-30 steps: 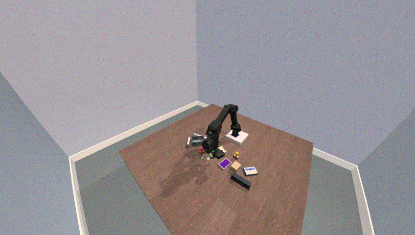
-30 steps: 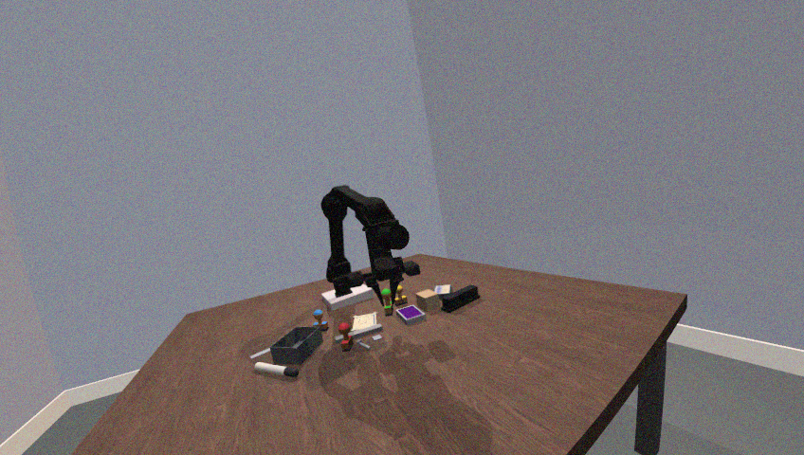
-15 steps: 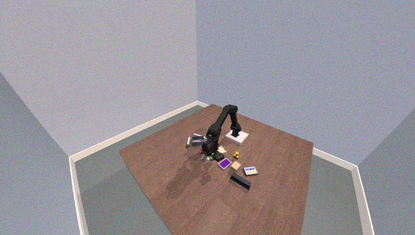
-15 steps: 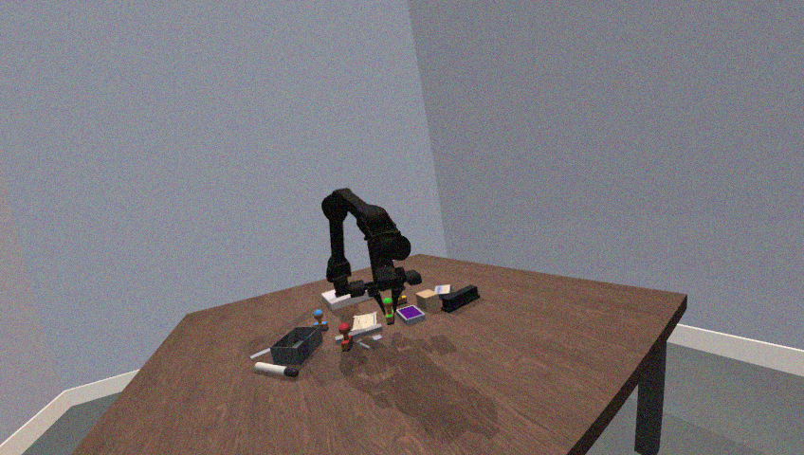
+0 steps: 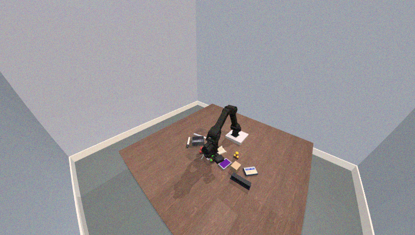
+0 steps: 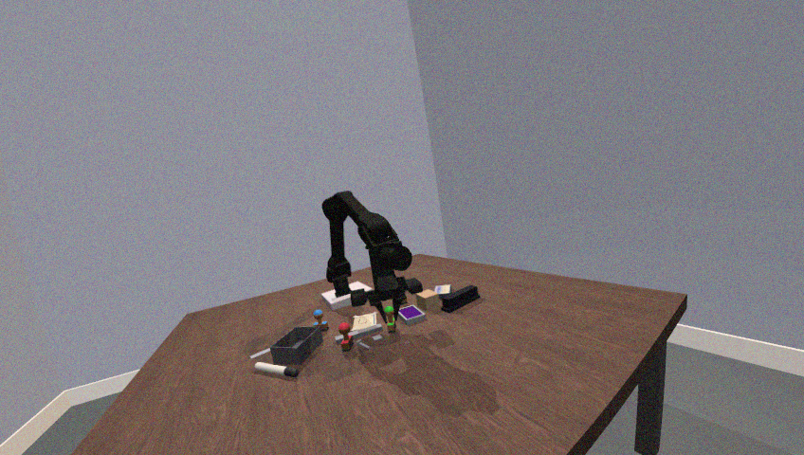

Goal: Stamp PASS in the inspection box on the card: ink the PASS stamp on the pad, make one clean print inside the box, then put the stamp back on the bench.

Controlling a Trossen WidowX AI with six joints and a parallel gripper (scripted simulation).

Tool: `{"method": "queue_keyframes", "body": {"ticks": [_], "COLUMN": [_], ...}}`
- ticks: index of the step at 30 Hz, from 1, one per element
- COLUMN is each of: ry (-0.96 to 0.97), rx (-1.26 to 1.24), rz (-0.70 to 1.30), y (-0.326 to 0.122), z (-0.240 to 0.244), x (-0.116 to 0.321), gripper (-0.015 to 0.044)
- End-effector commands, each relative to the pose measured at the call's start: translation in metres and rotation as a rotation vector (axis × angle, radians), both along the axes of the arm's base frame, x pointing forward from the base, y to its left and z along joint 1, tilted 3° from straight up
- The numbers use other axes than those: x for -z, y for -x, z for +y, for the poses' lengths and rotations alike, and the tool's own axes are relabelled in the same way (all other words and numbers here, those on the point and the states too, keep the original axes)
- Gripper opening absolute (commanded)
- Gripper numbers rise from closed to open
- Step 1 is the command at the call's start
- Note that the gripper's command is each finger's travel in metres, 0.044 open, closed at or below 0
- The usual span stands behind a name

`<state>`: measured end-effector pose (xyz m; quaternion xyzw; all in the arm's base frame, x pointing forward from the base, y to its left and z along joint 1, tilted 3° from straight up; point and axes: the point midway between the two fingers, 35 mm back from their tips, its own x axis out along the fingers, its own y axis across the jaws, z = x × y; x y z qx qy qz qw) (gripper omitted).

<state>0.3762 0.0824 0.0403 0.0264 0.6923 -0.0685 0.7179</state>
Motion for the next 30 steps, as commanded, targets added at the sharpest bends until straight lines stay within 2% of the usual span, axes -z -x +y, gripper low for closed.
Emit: {"method": "queue_keyframes", "body": {"ticks": [1,2,12,16,24,30], "ry": [0.002,0.002,0.0,0.0,0.001,0.001], "rx": [-0.004,-0.004,0.0,0.0,-0.004,-0.004], "rz": [0.001,0.001,0.001,0.001,0.001,0.001], "y": [0.001,0.001,0.0,-0.001,0.003,0.004], "z": [-0.001,-0.001,0.0,0.001,0.005,0.005], "x": [0.006,0.006,0.003,-0.007,-0.112,-0.114], "gripper": [0.0,0.0,0.0257,0.0257,0.0257,0.0257]}}
